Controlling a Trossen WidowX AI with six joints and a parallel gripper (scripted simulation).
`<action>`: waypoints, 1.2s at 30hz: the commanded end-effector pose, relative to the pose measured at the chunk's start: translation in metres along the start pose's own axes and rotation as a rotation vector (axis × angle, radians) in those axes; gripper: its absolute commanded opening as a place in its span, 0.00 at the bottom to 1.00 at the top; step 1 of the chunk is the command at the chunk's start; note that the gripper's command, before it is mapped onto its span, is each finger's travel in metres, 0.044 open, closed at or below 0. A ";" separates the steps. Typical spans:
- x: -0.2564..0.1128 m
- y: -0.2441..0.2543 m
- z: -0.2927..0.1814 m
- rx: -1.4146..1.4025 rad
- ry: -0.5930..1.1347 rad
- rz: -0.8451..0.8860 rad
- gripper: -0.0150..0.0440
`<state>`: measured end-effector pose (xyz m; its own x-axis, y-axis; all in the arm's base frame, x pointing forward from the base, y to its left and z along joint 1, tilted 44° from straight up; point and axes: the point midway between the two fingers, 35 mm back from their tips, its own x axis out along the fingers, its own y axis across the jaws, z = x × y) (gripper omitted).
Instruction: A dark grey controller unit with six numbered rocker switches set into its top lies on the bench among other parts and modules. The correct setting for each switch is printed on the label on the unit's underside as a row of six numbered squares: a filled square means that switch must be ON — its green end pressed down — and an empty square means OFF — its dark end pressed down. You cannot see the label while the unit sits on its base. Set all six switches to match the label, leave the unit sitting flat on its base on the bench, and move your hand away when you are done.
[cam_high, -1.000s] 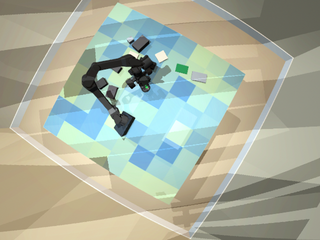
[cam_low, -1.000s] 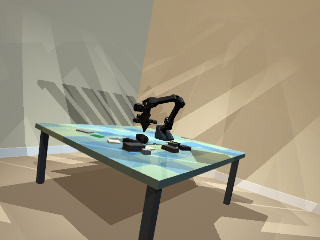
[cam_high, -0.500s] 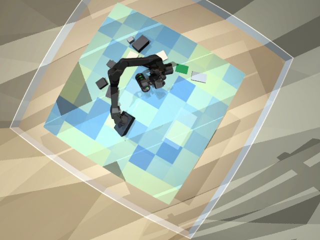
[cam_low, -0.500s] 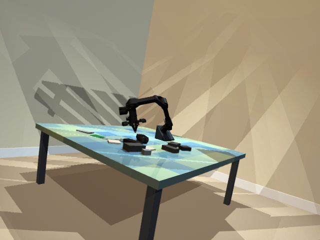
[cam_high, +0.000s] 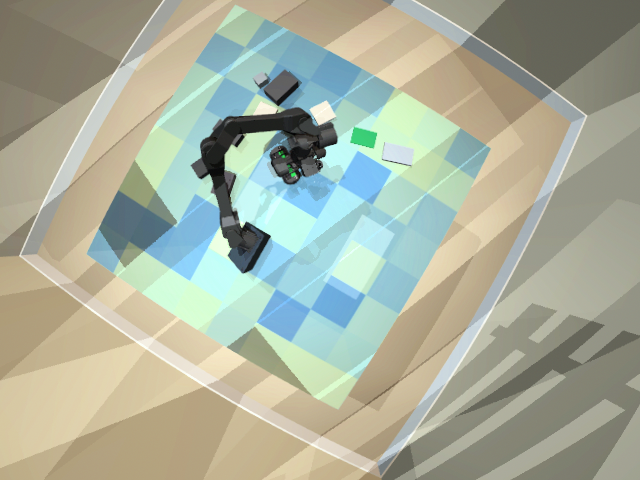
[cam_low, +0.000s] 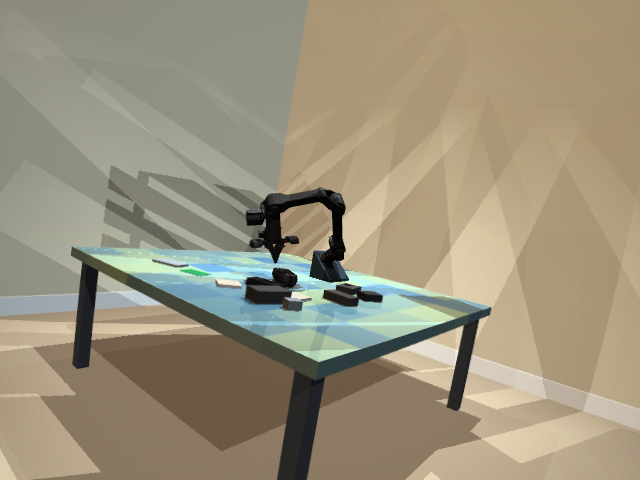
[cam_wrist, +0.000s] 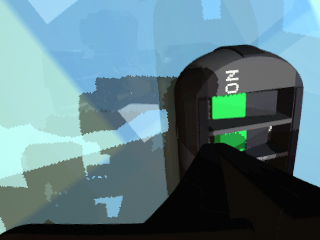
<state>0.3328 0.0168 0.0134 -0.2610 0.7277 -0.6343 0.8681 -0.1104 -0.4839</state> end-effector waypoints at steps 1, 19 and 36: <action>-0.006 -0.023 -0.009 -0.002 0.008 0.070 0.25; 0.015 -0.023 -0.010 0.001 -0.001 0.158 0.25; 0.037 -0.021 -0.011 0.001 0.002 0.218 0.25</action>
<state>0.3111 0.0496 0.0093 -0.0667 0.6850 -0.7254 0.9056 -0.2637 -0.3323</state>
